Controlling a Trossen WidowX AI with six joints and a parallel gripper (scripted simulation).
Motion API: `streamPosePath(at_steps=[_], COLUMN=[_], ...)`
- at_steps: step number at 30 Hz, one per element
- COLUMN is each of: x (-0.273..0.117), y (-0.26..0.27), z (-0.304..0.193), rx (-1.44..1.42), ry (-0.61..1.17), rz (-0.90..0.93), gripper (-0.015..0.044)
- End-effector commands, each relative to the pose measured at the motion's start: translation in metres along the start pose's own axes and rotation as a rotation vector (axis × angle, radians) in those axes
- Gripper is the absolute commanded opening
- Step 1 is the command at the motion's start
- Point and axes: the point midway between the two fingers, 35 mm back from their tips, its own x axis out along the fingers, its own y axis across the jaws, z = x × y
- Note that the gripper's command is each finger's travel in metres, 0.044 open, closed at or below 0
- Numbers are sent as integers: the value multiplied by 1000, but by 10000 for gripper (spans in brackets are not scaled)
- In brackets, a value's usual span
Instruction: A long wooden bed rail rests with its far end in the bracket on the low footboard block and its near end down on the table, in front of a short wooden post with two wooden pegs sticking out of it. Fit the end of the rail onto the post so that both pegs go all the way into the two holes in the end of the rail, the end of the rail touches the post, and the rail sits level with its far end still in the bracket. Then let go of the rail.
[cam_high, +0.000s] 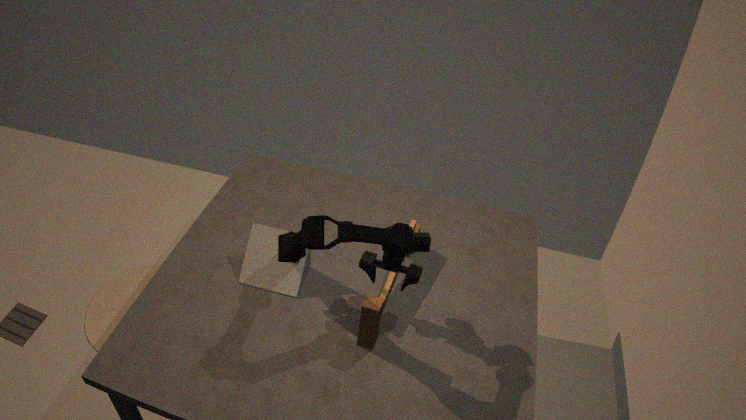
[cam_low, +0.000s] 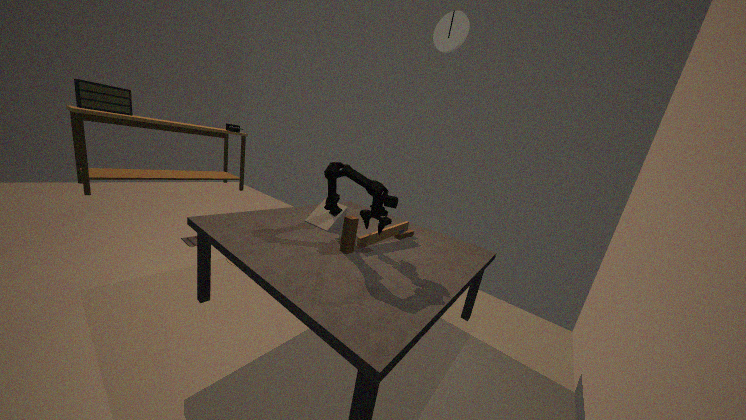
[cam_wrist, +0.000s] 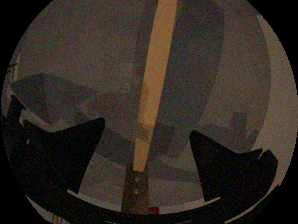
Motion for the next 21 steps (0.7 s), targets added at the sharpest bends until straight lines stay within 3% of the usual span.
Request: streamPosePath(at_steps=[1,21], x=[8,40], y=[1,1], z=[0,-1], rx=[-9,-9], ry=[7,8], rz=[6,6], gripper=[440,440])
